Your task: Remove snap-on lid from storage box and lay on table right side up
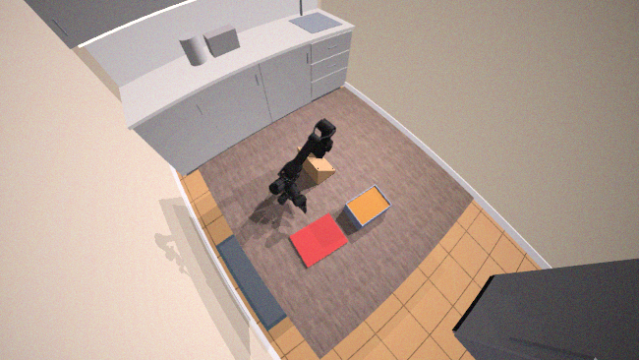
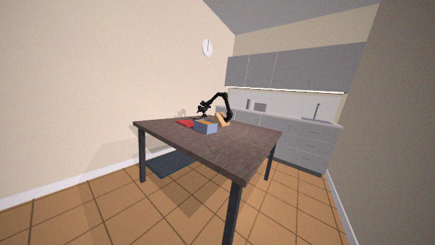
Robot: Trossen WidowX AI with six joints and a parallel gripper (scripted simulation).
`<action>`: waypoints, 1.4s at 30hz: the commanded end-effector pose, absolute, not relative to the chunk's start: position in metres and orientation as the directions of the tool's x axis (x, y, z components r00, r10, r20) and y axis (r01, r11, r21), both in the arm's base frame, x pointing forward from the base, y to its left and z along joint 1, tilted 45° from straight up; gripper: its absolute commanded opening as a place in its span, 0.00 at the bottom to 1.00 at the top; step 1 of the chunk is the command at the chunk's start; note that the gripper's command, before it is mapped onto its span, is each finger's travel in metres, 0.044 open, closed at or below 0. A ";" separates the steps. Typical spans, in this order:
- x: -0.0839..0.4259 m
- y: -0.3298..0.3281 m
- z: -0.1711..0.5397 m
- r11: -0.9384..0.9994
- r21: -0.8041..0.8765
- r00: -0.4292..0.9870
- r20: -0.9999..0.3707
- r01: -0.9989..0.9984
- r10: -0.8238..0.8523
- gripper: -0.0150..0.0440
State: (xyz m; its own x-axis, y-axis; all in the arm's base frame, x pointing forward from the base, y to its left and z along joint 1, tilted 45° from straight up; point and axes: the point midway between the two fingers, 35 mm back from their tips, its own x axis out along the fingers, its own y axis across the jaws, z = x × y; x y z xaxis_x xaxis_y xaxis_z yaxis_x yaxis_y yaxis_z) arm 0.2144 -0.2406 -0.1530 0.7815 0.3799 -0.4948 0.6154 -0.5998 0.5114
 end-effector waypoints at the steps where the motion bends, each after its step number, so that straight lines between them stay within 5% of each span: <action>1: 0.213 -0.252 -0.145 -0.586 0.529 0.783 -0.501 0.614 0.369 1.00; 42: 0.200 -0.265 -0.127 -0.586 0.528 0.782 -0.502 0.615 0.368 1.00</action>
State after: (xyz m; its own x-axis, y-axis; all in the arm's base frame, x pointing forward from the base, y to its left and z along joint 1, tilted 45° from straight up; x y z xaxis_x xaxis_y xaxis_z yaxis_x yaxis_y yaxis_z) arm 0.2001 -0.2653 -0.1272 0.7837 0.3698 -0.4990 0.6130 -0.5897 0.5258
